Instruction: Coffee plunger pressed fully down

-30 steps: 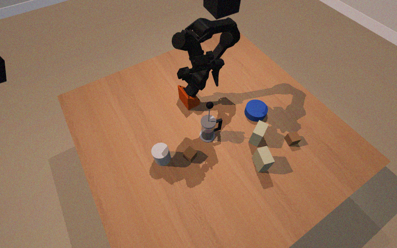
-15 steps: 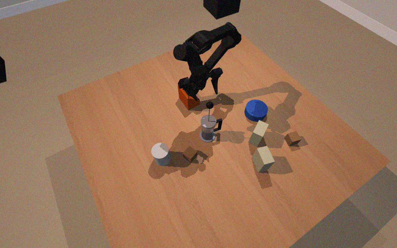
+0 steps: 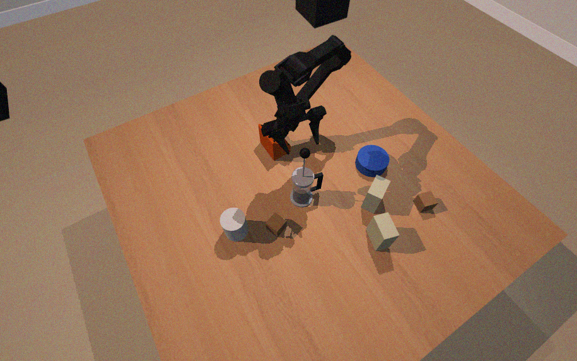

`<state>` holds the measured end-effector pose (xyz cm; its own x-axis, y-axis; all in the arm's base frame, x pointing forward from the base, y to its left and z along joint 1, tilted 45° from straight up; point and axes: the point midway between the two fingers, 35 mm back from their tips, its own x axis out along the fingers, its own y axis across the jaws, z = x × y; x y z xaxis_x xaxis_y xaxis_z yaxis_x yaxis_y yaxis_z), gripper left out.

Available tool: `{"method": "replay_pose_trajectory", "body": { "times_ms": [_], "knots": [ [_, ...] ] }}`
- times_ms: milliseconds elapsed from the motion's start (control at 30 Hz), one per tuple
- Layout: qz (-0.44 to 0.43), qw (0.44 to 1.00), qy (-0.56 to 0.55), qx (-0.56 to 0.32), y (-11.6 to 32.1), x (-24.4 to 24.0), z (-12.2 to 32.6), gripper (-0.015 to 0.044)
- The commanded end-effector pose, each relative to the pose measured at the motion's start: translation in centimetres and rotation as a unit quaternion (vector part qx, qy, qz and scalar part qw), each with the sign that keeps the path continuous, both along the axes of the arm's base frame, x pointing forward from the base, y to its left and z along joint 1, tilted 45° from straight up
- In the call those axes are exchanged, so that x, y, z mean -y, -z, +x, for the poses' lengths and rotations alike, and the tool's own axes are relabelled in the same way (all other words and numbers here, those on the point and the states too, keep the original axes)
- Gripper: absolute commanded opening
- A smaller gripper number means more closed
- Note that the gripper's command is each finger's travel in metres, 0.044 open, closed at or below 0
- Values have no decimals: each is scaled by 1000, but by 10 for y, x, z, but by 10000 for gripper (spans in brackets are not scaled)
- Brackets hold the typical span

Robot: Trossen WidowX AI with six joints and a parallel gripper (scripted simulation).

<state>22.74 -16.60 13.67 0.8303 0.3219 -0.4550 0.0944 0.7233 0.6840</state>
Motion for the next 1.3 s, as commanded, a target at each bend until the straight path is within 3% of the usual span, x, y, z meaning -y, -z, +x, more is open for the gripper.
{"method": "replay_pose_trajectory", "body": {
  "times_ms": [0,267,667,1267],
  "knots": [
    [2,1000,0,-2,4,-4,5,440],
    [3,1000,0,1,7,-8,13,440],
    [3,1000,0,1,7,-8,13,125],
    [2,1000,0,0,16,-14,14,123]
  ]
}}
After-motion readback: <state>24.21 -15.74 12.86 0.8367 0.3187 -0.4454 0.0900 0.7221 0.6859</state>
